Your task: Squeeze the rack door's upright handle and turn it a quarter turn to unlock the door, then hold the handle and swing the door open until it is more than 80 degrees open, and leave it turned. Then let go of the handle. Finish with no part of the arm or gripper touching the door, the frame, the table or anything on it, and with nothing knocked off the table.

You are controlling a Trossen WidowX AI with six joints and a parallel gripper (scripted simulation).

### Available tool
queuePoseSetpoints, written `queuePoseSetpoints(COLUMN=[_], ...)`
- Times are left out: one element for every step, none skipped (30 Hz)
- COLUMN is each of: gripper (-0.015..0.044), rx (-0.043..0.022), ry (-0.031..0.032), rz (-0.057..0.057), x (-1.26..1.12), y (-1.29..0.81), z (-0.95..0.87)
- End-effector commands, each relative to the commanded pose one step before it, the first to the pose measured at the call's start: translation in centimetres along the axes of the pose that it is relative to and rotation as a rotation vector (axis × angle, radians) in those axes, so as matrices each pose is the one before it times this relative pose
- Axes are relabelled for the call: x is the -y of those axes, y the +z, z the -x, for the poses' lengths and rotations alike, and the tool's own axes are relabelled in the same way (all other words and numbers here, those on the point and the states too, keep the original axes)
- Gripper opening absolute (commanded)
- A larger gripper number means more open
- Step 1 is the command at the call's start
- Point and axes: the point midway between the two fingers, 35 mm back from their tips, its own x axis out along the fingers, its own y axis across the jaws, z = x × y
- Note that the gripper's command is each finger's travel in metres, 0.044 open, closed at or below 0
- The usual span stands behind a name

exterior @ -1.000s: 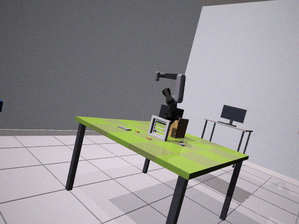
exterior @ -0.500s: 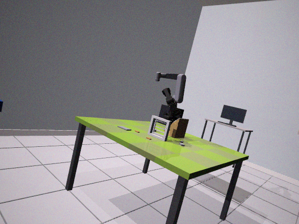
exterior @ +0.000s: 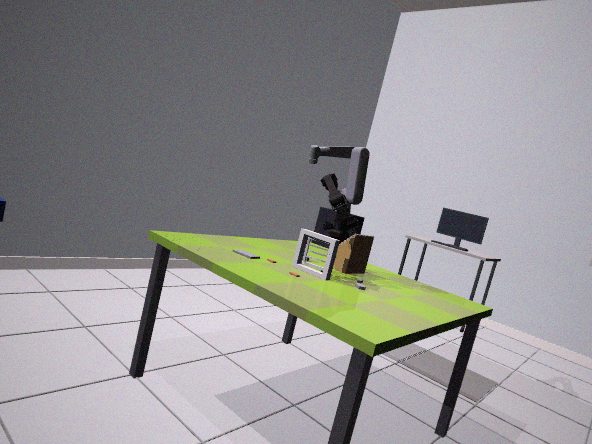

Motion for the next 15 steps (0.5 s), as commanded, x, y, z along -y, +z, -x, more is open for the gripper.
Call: queuePoseSetpoints(gripper=[0.0027,0.0027,0.0027,0.0027,0.0027,0.0027,0.0027,0.0027,0.0027,0.0027,0.0027,0.0027,0.0027,0.0027,0.0027], rx=[0.00608,0.00002,0.00002,0.00003,0.00002,0.00002,0.00002,0.00002,0.00002,0.00002,0.00002,0.00002,0.00002,0.00002,0.00002], ry=[0.00595,-0.00012,-0.00012,-0.00014,-0.00014,-0.00014,-0.00013,-0.00013,-0.00014,-0.00013,-0.00014,-0.00014,-0.00013,-0.00014,-0.00014], rz=[0.0930,0.0186,0.0186,0.0195,0.0200,0.0200,0.0184,0.0184,0.0184,0.0179,0.0181,0.0181,0.0178,0.0179,0.0179], x=[0.663,0.216,0.217,0.238,0.245,0.247,0.232,0.234,0.235,0.231,0.234,0.235,0.231,0.233,0.234], y=[0.295,0.040,0.035,0.051,0.045,0.039,0.053,0.047,0.041,0.055,0.050,0.043,0.057,0.051,0.045], z=[-0.010,-0.003,-0.004,-0.002,-0.003,-0.005,-0.001,-0.002,-0.003,-0.001,-0.002,-0.003,-0.001,-0.002,-0.003])
